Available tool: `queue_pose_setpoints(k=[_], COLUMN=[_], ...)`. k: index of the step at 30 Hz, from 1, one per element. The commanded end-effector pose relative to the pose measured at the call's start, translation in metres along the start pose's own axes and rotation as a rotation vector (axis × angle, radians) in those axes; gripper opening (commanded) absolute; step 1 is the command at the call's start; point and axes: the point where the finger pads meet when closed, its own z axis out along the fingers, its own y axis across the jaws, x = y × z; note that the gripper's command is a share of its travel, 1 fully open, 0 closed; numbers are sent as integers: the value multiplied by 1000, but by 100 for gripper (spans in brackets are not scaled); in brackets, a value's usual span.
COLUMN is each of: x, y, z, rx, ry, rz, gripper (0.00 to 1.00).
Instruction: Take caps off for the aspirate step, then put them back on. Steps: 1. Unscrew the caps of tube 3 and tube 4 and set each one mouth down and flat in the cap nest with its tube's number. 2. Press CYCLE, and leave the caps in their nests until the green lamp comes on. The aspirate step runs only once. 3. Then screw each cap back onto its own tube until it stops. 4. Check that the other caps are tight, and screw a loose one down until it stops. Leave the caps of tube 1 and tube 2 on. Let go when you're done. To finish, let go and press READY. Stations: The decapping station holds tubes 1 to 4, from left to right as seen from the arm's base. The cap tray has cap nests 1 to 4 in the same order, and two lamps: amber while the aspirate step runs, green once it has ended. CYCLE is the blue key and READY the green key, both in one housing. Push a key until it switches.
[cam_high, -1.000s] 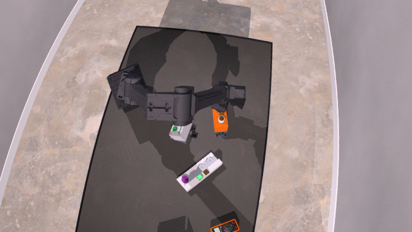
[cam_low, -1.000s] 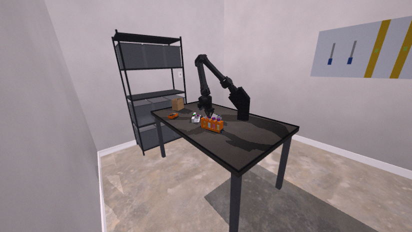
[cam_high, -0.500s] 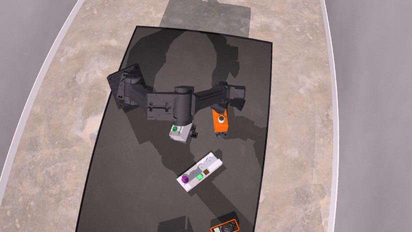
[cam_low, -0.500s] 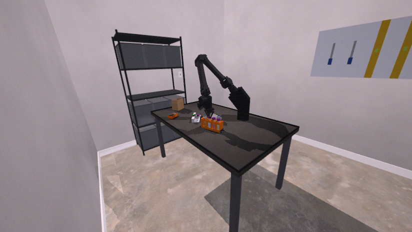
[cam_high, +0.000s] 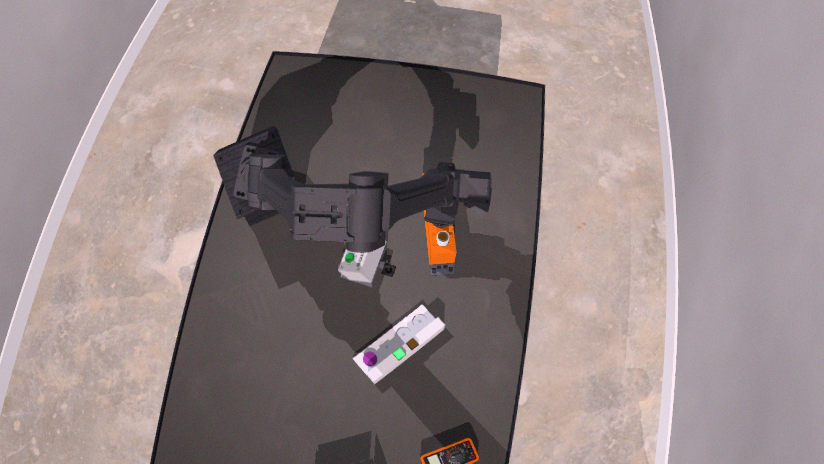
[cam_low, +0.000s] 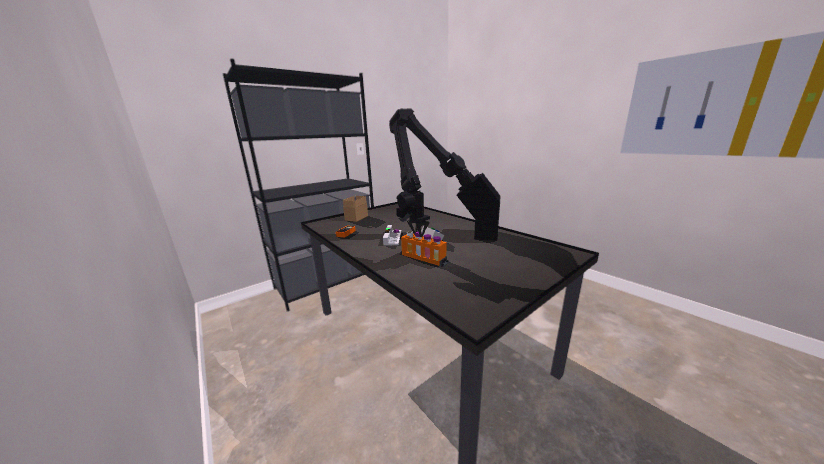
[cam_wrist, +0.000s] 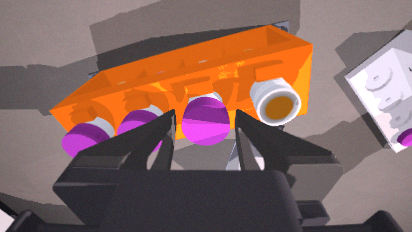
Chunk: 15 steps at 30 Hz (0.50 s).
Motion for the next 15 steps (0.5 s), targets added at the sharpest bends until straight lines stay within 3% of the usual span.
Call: queue_pose_setpoints(k=[1,10,15], x=[6,7,9], y=[9,9,9], z=[1,1,2], rx=[-5,-8,-8], ry=[12,12,12], rz=[-174,-520,-521], gripper=[49,49,49])
